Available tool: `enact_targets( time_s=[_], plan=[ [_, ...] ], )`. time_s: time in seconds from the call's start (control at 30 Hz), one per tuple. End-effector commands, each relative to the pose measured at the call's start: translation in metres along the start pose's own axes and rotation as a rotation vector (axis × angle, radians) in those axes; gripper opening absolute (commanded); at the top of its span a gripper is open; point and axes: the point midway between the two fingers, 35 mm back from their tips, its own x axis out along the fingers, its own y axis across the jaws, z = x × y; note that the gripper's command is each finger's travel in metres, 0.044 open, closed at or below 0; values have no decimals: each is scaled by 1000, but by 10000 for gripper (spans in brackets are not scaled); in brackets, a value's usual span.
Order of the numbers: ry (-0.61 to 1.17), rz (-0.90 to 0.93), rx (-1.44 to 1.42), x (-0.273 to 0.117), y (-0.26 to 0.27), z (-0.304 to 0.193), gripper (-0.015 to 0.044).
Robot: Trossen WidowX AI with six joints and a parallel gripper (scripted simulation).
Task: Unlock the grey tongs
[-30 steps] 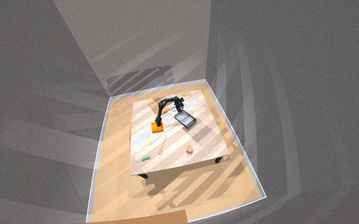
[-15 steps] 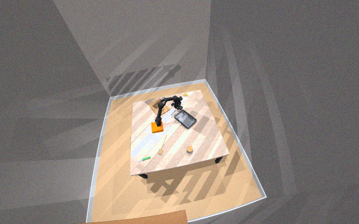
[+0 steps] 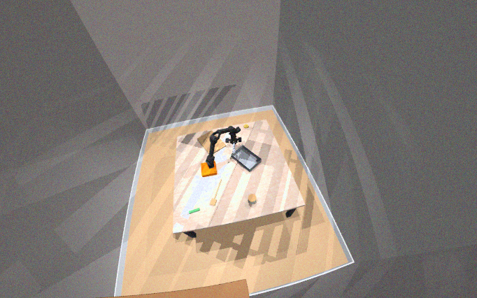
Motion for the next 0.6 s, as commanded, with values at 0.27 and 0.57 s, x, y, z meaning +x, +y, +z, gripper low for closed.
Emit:
enact_targets(
  time_s=[0.27, 0.57],
  plan=[
    [-11, -2, -474, 0, 14, 19, -150],
    [-14, -3, -833, 2, 27, 32, -150]
  ],
)
